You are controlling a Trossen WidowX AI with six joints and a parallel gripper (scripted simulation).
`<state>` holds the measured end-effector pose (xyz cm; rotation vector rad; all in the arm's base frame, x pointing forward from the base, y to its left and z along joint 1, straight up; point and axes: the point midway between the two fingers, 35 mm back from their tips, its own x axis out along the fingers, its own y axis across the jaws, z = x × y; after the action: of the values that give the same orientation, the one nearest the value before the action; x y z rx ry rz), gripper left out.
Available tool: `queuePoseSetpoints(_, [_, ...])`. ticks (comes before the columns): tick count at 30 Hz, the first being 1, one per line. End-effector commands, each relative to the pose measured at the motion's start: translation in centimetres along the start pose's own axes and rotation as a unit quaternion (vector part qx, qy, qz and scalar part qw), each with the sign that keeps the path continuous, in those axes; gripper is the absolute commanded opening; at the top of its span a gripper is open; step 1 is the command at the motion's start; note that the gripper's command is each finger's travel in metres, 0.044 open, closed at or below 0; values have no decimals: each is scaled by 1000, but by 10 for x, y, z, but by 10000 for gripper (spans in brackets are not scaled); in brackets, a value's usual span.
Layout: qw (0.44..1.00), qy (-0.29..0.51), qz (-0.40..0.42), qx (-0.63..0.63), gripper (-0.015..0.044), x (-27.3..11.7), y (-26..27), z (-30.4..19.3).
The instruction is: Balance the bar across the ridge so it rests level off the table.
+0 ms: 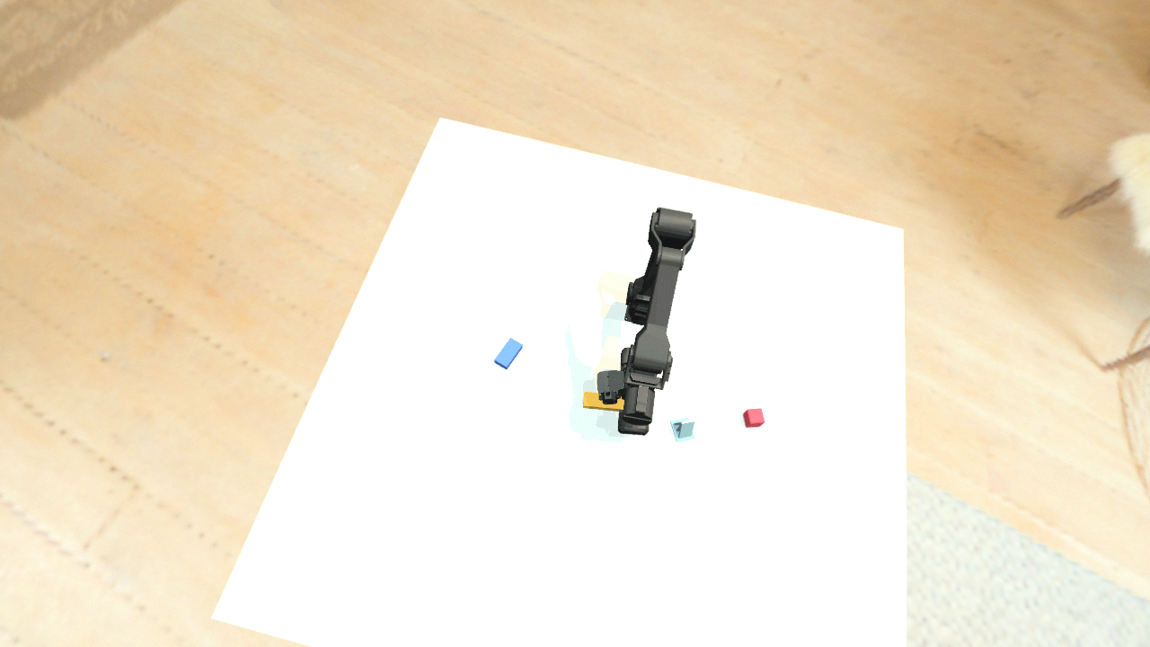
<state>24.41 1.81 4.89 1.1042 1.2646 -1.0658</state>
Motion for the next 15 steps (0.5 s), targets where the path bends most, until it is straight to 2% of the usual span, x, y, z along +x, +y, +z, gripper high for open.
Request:
queuePoseSetpoints(1, [1000, -2, -1, 2, 315, 2, -1, 0])
queuePoseSetpoints(10, [1000, -2, -1, 2, 315, 2, -1, 0])
queuePoseSetpoints(15, [1000, 0, -1, 0, 184, 2, -1, 0])
